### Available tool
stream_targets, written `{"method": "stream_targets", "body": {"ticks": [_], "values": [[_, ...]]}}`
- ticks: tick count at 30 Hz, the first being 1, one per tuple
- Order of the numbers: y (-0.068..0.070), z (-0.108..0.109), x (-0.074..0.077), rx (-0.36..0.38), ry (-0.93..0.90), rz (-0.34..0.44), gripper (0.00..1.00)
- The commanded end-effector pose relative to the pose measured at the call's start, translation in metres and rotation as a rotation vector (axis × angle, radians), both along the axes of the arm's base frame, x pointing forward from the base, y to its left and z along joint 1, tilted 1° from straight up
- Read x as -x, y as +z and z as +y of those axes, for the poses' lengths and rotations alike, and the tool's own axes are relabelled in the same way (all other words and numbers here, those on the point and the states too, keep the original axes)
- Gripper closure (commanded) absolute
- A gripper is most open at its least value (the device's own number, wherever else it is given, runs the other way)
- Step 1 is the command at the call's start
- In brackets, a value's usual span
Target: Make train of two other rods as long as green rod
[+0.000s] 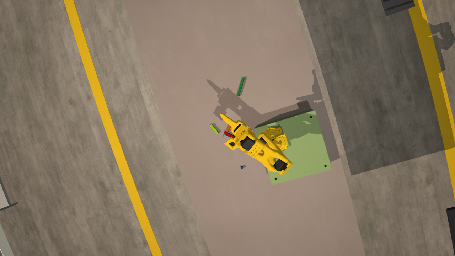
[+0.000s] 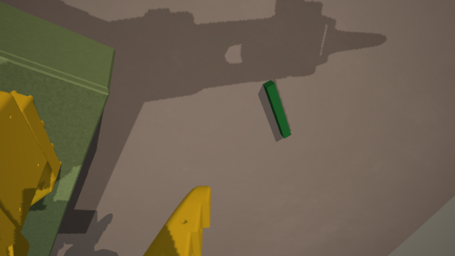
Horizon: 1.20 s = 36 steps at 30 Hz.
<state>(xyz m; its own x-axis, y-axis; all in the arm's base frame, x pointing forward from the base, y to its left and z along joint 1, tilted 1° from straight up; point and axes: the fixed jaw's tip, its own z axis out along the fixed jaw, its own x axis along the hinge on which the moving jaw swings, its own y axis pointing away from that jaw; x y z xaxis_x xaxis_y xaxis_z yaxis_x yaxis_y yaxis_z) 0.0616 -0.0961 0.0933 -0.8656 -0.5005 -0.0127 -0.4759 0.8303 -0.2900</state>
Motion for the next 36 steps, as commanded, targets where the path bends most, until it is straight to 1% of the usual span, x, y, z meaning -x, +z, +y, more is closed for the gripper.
{"method": "stream_targets", "body": {"ticks": [1,6,13,15,21,26,30,32,36], "values": [[-0.002,0.002,0.003,-0.015,0.003,0.012,0.00],[-0.002,0.005,-0.001,-0.015,0.043,0.012,0.00],[-0.002,0.017,-0.015,-0.014,0.210,0.013,0.00],[-0.002,0.017,-0.015,-0.014,0.210,0.013,0.00],[-0.002,0.036,-0.031,-0.012,0.438,0.015,0.00],[-0.002,0.055,-0.041,-0.011,0.630,0.016,0.00],[-0.002,0.070,-0.046,-0.010,0.778,0.017,0.00],[-0.002,0.070,-0.046,-0.010,0.778,0.017,0.00],[-0.002,0.083,-0.048,-0.009,0.893,0.018,0.00]]}}
